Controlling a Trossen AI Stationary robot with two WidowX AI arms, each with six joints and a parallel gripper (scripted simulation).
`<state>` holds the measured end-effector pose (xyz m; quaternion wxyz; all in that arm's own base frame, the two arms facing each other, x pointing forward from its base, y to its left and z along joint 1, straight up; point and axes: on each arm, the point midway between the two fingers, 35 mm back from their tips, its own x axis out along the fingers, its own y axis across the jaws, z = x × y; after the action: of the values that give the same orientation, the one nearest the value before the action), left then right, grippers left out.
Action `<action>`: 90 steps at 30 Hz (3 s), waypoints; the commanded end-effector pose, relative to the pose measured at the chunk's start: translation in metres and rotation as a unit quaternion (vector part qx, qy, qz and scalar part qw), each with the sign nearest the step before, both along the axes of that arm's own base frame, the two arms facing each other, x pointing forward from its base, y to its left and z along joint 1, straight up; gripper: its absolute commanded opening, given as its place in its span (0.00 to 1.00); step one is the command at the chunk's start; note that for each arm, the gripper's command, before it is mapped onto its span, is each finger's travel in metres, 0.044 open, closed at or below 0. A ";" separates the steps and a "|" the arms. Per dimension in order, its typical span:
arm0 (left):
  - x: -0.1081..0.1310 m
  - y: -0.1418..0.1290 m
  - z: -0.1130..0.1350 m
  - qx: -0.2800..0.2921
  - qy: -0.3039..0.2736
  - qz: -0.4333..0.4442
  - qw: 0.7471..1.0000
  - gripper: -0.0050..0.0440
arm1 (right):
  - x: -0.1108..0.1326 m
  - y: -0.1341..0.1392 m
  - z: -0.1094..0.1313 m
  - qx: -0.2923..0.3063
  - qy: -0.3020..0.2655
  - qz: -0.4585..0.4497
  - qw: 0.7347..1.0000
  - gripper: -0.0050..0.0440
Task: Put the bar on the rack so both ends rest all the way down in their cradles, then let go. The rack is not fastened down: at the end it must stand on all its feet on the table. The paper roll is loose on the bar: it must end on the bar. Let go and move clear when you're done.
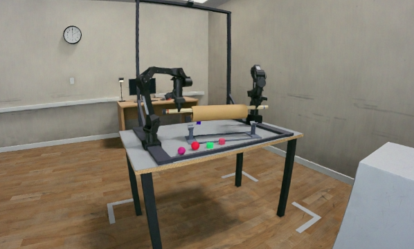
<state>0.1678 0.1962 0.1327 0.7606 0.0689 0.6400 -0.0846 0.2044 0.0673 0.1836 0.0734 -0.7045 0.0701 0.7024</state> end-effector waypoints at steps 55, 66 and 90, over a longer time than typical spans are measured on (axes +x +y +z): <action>0.000 0.065 -0.016 0.017 -0.005 -0.014 1.000 0.20 | 0.002 -0.041 -0.018 0.004 -0.021 -0.016 1.000 0.20; 0.000 0.065 -0.027 0.011 -0.001 -0.013 1.000 0.20 | 0.002 -0.040 -0.024 0.005 -0.019 -0.015 1.000 0.20; 0.001 0.069 -0.040 0.026 -0.007 -0.012 1.000 0.20 | 0.005 -0.040 -0.045 0.005 -0.019 -0.015 1.000 0.20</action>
<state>0.1695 0.2578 0.0798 0.7585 0.0799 0.6391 -0.0992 0.2077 0.0248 0.1318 0.0866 -0.7071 0.0827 0.6969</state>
